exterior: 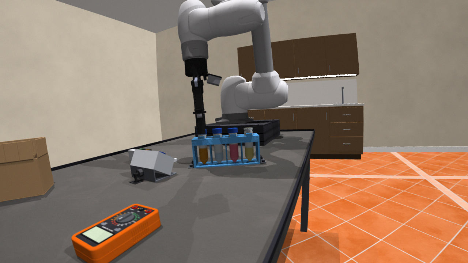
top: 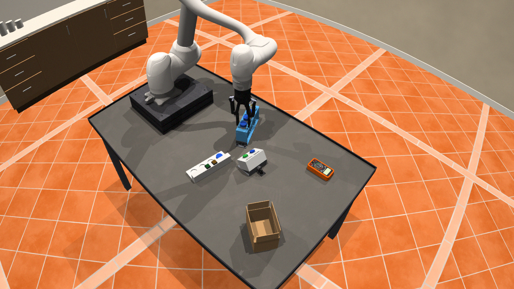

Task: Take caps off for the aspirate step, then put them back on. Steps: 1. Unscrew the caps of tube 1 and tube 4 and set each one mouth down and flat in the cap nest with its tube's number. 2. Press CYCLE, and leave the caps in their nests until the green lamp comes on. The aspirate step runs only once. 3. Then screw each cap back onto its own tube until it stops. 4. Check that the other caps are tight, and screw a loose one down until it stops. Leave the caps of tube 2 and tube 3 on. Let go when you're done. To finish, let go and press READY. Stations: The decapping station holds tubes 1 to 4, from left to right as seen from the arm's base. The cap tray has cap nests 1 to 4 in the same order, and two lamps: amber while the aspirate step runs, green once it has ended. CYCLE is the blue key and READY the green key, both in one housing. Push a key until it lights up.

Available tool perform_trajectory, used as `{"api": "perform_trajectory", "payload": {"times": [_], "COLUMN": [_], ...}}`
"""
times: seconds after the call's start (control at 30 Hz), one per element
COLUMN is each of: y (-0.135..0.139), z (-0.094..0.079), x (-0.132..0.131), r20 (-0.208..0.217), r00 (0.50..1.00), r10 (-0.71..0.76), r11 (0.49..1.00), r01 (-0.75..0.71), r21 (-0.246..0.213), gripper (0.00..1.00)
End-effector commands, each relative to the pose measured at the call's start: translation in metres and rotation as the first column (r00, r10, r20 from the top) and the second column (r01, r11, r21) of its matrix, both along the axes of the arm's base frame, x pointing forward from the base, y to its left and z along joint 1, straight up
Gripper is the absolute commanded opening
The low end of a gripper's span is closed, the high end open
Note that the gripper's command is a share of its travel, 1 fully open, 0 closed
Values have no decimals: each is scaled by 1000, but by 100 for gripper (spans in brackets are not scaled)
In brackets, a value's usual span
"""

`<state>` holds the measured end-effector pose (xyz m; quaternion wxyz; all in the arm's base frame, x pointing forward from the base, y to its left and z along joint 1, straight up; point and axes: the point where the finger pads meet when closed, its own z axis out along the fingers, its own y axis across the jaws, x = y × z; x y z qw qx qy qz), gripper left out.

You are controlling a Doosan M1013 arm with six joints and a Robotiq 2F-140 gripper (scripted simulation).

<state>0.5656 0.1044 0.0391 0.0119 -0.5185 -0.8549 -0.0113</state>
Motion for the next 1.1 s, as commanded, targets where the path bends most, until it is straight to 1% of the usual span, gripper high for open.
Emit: {"api": "perform_trajectory", "payload": {"times": [0.0,0.07,0.17,0.37,0.4,0.87,0.97,1.07], "y": [0,0,0,0,0,0,0,0], "z": [1,1,1,1,1,1,1,1], "x": [0,0,0,0,0,0,0,0], "r20": [2,1,1,1,1,1,2,2], "r00": [962,920,834,834,834,835,907,960], "r10": [-274,-393,-551,-551,-551,-551,-420,-280], "r11": [961,919,834,834,834,834,907,960], "r01": [274,393,551,551,551,550,420,280], "r21": [-27,-28,-31,-31,-31,-31,-30,-29], "gripper": [41,41,41,41,30,30,30,30]}}
